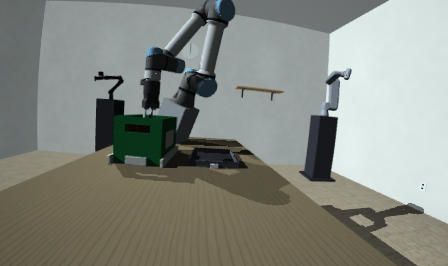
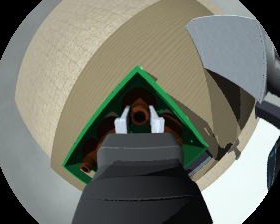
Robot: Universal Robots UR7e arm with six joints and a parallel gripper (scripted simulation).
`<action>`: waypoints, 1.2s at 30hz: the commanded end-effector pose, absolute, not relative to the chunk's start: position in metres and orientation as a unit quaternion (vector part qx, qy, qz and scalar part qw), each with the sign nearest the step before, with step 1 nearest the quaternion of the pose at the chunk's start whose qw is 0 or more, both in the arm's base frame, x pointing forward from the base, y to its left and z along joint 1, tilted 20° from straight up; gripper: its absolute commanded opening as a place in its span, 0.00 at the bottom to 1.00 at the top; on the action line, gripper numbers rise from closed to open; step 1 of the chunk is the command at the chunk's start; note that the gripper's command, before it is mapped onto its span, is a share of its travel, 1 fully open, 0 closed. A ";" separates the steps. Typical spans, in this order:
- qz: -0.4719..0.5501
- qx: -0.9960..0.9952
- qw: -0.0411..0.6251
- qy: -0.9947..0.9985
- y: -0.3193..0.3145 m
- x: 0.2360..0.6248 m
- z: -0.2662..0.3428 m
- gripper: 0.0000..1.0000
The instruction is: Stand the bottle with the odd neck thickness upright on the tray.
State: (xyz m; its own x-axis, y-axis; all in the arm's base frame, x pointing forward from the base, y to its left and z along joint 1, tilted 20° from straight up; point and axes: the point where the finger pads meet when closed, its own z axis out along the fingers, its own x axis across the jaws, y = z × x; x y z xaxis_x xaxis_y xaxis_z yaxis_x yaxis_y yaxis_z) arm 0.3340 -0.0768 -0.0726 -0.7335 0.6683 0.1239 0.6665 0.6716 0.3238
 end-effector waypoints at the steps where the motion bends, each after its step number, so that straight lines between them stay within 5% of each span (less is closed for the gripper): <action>1: 0.176 0.365 0.003 0.914 -0.078 0.334 -0.070 0.00; 36: 0.176 0.365 0.003 0.914 -0.089 0.330 -0.041 0.00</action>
State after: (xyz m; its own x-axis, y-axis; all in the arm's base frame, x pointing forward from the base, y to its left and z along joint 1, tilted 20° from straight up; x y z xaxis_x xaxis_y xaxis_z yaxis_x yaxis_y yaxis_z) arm 0.3304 -0.0884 -0.0429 -0.7335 0.6683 0.1237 0.6665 0.6716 0.3238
